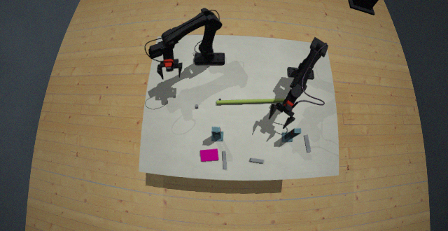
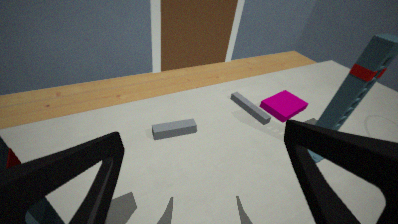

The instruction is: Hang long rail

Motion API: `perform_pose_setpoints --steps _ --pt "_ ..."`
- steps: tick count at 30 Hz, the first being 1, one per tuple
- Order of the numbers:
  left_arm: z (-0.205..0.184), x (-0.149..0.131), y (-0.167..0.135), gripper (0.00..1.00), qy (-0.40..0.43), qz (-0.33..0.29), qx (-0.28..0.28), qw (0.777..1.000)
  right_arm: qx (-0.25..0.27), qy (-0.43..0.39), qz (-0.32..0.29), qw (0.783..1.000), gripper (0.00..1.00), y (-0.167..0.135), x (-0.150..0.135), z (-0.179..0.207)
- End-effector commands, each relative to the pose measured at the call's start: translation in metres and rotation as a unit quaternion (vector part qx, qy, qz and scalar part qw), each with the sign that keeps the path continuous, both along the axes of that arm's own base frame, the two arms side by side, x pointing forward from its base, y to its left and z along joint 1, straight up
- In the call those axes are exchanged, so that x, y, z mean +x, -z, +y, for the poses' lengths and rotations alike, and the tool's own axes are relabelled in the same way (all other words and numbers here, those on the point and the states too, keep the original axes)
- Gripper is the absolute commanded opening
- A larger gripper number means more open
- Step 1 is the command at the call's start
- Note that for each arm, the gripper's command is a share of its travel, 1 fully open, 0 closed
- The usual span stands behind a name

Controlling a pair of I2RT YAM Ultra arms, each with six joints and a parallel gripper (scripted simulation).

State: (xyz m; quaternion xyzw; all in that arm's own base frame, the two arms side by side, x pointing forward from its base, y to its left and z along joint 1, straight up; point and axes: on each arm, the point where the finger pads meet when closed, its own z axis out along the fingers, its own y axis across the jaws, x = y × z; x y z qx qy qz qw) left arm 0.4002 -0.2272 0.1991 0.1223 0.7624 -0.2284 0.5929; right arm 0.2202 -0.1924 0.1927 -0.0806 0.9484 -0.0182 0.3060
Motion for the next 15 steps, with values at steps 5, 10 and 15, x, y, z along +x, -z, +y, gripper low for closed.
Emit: perform_pose_setpoints --steps 5,10,15 --pt "0.068 -0.030 0.005 1.00 -0.170 -0.007 0.035 0.985 0.000 0.077 -0.138 0.987 1.00 -0.009 0.058 0.043" --pt "0.085 -0.041 0.010 1.00 -0.205 -0.007 0.045 0.978 0.009 0.090 -0.175 0.980 1.00 -0.007 0.074 0.062" --pt "0.104 -0.053 0.015 1.00 -0.243 -0.007 0.054 0.969 0.019 0.125 -0.235 0.964 1.00 -0.007 0.094 0.077"
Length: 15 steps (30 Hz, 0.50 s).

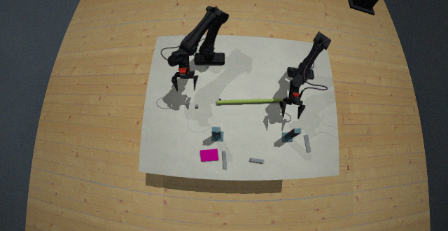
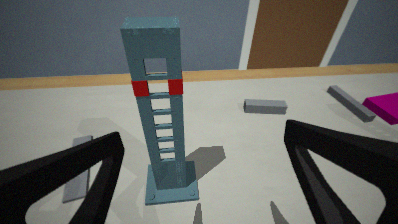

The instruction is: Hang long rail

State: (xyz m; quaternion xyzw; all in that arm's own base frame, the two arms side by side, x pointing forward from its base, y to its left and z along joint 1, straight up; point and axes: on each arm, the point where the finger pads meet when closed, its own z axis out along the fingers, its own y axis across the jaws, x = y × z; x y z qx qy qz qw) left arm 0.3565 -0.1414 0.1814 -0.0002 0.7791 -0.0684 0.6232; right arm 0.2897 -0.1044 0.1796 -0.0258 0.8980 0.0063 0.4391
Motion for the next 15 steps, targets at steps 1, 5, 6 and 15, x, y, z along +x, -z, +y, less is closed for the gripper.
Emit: perform_pose_setpoints --steps 1,5,6,15 --pt "0.020 -0.011 -0.002 1.00 -0.050 -0.003 0.006 0.999 -0.018 0.101 -0.100 0.990 1.00 -0.020 0.029 -0.009" --pt "0.025 -0.015 -0.001 1.00 -0.060 -0.003 0.009 0.998 -0.006 0.121 -0.135 0.983 1.00 -0.015 0.044 0.002" --pt "0.025 -0.015 -0.001 1.00 -0.060 -0.003 0.009 0.998 -0.004 0.125 -0.144 0.982 1.00 -0.014 0.048 0.005" --pt "0.026 -0.017 0.000 1.00 -0.059 -0.004 0.011 0.998 0.021 0.113 -0.200 0.973 1.00 -0.002 0.081 0.055"
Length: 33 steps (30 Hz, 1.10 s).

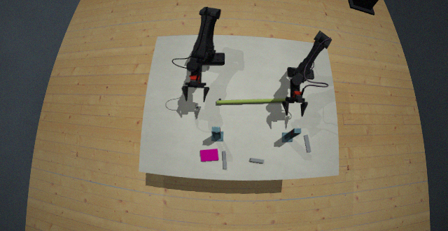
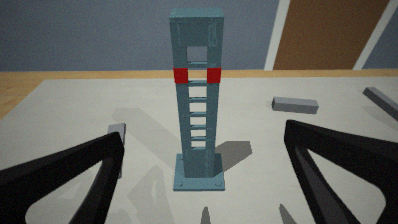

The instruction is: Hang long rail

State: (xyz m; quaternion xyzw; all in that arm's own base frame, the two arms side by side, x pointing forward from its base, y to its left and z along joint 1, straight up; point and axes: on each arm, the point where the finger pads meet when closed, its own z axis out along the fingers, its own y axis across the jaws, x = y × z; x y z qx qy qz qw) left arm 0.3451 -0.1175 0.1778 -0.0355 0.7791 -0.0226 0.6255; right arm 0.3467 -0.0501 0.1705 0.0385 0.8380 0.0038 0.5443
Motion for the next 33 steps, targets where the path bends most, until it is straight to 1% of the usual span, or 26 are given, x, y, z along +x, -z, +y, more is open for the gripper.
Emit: perform_pose_setpoints --steps 1,7,11,18,21,33 --pt "0.002 -0.005 -0.004 1.00 -0.003 -0.005 -0.003 1.000 -0.002 0.051 -0.085 0.995 1.00 -0.009 0.028 0.011" --pt "0.002 -0.006 -0.004 1.00 -0.003 -0.005 -0.003 1.000 0.019 -0.003 -0.112 0.994 1.00 0.007 0.048 0.085" --pt "0.002 -0.006 -0.004 1.00 -0.002 -0.005 -0.003 1.000 0.026 -0.017 -0.121 0.992 1.00 0.013 0.056 0.109" --pt "0.002 -0.006 -0.004 1.00 -0.002 -0.005 -0.003 1.000 0.026 -0.023 -0.115 0.993 1.00 0.021 0.059 0.118" --pt "0.001 -0.002 -0.008 1.00 -0.001 -0.010 -0.006 1.000 0.021 -0.032 -0.101 0.994 1.00 0.029 0.058 0.121" --pt "0.001 -0.002 -0.008 1.00 -0.001 -0.010 -0.006 1.000 0.022 -0.031 -0.106 0.994 1.00 0.026 0.058 0.121"
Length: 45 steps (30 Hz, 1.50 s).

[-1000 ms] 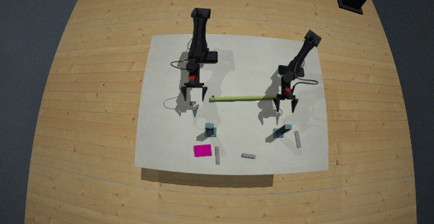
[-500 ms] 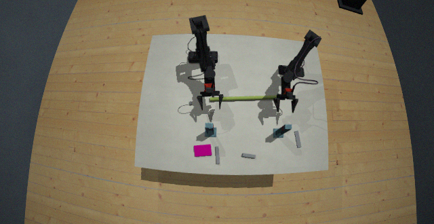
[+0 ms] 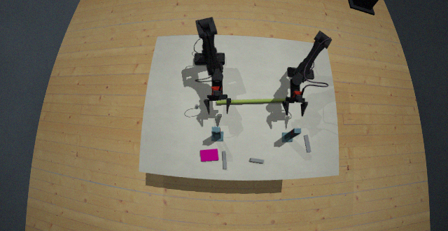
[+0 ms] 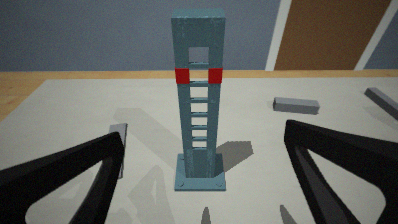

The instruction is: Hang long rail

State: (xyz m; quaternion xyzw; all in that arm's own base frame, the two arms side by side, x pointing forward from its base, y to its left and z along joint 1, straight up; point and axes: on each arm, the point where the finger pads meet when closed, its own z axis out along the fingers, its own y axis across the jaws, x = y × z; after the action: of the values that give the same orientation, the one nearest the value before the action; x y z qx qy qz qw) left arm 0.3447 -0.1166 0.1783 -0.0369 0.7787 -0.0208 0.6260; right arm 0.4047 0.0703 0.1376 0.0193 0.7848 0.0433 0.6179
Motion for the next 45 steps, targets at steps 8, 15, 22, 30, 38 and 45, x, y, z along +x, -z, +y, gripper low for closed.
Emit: perform_pose_setpoints --steps 8,15,22,30,38,45 --pt "-0.008 -0.003 0.007 0.55 0.031 0.028 0.042 0.998 -0.001 0.007 -0.018 1.000 0.89 -0.009 0.001 -0.001" --pt "-0.025 -0.002 0.040 0.48 0.098 0.114 0.145 0.978 -0.036 -0.012 0.025 0.999 0.48 0.009 0.003 0.005" --pt "-0.041 -0.004 0.068 0.48 0.180 0.202 0.240 0.932 -0.103 -0.052 0.087 0.989 0.48 0.034 0.008 0.014" --pt "-0.052 -0.015 0.091 0.48 0.261 0.276 0.308 0.872 -0.191 -0.113 0.169 0.960 0.48 0.064 0.010 0.025" --pt "-0.060 -0.034 0.110 0.48 0.351 0.346 0.357 0.793 -0.279 -0.200 0.256 0.904 0.48 0.092 0.004 0.037" --pt "-0.065 -0.052 0.119 0.48 0.420 0.393 0.378 0.725 -0.336 -0.282 0.318 0.841 0.48 0.109 -0.006 0.045"
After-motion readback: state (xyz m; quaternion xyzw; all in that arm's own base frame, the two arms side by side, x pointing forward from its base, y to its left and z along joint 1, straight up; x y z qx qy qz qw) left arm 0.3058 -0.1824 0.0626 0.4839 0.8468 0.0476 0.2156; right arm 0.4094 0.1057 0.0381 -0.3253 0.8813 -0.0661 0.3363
